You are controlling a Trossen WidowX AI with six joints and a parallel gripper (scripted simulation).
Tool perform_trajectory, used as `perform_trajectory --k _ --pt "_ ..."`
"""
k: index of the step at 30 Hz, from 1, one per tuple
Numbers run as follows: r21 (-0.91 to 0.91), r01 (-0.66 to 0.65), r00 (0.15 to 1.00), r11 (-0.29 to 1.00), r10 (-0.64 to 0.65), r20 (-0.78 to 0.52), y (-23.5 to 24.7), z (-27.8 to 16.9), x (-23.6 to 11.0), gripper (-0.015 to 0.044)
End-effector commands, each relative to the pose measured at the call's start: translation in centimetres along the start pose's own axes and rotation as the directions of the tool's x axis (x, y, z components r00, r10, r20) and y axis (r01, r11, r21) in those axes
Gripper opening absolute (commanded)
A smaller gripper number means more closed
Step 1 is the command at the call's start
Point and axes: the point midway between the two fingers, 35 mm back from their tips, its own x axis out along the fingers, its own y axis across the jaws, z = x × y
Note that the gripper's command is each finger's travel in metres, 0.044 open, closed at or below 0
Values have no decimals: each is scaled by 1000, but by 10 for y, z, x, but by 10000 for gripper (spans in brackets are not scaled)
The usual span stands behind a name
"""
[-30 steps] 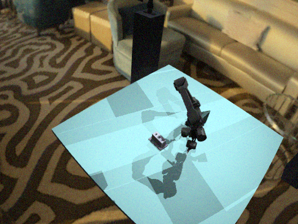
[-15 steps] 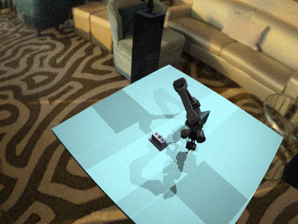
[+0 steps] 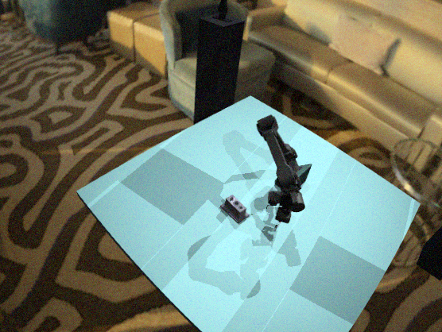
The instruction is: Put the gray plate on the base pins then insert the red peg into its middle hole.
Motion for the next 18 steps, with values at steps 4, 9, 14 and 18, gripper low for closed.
perform_trajectory --k 4,9,14,18 --pt "-4 -1 1000 1000 1 4 0 0 1 0" --pt "-4 -1 1000 1000 1 3 1 0 -7 0" --pt "-4 -2 1000 1000 2 2 4 -1 -21 0" --pt "-5 -2 1000 1000 2 1 5 -1 -34 0"
